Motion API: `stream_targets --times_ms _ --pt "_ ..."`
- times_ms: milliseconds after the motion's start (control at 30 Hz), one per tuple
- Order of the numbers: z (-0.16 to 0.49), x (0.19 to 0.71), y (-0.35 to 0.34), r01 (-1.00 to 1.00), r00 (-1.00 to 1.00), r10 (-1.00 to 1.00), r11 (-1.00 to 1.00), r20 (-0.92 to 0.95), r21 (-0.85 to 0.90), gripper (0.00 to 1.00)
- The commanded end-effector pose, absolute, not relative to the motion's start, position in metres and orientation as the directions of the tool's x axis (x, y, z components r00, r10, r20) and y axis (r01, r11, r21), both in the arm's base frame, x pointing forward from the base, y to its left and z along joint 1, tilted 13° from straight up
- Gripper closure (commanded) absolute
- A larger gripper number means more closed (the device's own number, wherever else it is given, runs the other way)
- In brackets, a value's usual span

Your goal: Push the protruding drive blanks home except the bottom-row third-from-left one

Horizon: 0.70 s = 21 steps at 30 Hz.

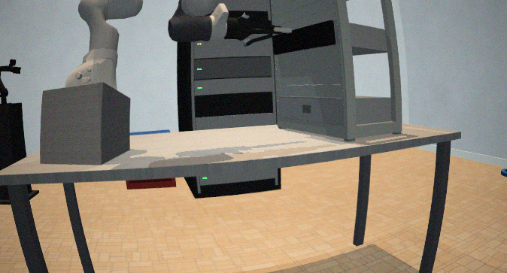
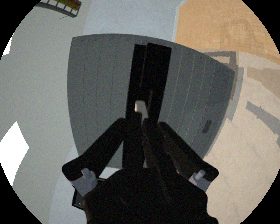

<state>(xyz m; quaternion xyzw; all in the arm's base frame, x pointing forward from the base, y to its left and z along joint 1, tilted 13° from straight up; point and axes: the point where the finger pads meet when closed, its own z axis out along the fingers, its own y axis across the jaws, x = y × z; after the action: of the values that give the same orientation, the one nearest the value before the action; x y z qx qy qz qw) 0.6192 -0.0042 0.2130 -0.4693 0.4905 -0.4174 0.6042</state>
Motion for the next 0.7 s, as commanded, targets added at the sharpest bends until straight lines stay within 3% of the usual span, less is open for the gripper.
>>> stream_targets --times_ms 0,667 --pt "0.204 0.623 -0.016 0.050 0.182 -0.962 0.215 -0.202 -0.975 1.00" --pt "0.161 0.634 -0.073 0.050 0.182 -0.962 0.215 -0.203 -0.975 1.00"
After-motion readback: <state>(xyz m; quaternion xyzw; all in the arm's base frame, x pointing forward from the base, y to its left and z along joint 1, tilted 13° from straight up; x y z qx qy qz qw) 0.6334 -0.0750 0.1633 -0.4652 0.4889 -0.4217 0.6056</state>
